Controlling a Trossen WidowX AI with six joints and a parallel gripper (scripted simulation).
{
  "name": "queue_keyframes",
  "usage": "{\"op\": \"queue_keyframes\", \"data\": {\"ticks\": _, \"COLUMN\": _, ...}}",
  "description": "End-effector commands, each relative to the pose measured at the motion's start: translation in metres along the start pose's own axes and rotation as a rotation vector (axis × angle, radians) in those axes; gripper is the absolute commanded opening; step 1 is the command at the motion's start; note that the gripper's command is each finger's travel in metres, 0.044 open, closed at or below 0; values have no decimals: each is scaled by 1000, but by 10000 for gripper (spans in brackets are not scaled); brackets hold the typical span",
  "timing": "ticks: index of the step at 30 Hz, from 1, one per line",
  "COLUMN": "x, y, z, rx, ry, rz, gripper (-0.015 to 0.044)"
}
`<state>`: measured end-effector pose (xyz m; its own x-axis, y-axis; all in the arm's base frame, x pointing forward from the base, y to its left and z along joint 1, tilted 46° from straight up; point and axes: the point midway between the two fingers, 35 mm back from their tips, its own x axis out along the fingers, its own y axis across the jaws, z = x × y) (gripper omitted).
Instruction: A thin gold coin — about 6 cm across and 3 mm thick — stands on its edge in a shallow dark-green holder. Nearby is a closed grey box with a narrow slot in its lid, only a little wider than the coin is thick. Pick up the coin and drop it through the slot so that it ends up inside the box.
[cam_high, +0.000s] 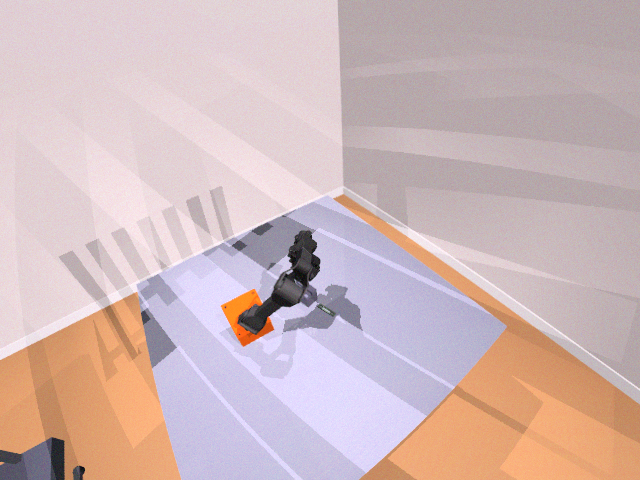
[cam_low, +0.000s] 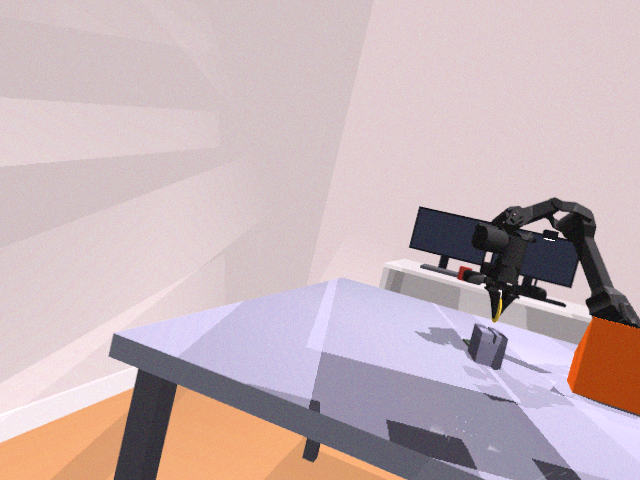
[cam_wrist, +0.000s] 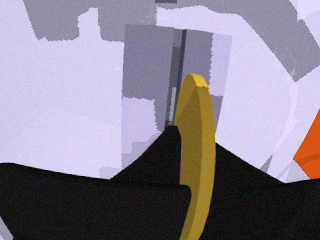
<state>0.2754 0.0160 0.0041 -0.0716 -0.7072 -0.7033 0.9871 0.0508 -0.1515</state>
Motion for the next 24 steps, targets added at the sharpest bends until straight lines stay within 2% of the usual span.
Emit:
{"op": "queue_keyframes", "data": {"ticks": 1, "x": 0, "y": 0, "z": -3, "rx": 3, "ry": 2, "rz": 2, "gripper": 0}}
{"op": "queue_keyframes", "data": {"ticks": 24, "x": 4, "y": 1, "z": -2, "rx": 1, "ry": -1, "rz": 0, "gripper": 0}}
